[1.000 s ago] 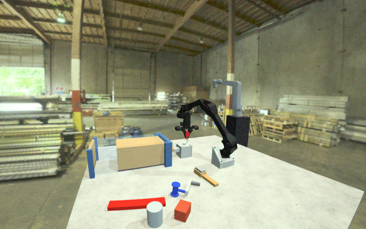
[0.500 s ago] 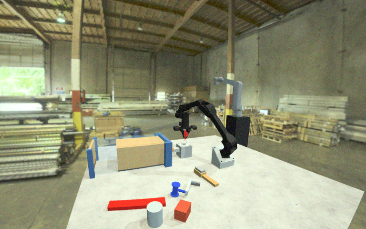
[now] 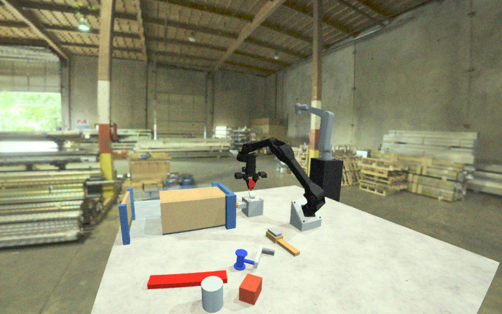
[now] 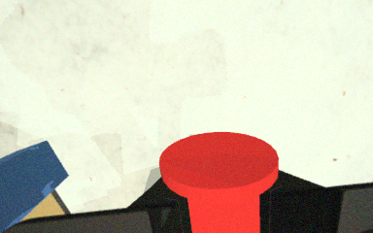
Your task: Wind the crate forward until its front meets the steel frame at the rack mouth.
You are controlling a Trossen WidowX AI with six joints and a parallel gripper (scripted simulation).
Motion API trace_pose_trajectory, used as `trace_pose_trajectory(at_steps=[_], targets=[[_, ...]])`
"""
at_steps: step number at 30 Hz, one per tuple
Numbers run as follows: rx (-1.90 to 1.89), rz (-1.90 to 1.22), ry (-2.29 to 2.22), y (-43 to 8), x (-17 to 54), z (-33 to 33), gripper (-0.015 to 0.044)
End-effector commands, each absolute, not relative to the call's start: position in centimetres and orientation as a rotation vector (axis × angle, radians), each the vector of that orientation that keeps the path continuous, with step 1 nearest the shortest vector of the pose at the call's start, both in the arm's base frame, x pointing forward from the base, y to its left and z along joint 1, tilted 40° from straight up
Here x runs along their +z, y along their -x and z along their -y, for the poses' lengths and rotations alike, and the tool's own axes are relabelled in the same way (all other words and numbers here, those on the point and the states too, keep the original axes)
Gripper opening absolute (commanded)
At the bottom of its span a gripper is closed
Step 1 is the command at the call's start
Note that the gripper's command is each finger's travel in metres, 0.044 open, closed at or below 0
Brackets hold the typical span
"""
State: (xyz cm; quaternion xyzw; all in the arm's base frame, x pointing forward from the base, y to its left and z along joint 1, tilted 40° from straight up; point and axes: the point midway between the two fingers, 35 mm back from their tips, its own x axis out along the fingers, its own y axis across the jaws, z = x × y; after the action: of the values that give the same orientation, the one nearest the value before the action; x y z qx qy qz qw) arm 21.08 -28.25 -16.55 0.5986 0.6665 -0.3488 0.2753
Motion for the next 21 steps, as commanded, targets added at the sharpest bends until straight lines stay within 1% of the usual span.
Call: trace_pose_trajectory(at_steps=[1, 21], targets=[[-0.904, -1.778, -1.625, -22.9, -16.5, 27.7, 0.0000], [-0.902, -1.777, -1.625, -25.1, -16.5, 27.4, 0.0000]])
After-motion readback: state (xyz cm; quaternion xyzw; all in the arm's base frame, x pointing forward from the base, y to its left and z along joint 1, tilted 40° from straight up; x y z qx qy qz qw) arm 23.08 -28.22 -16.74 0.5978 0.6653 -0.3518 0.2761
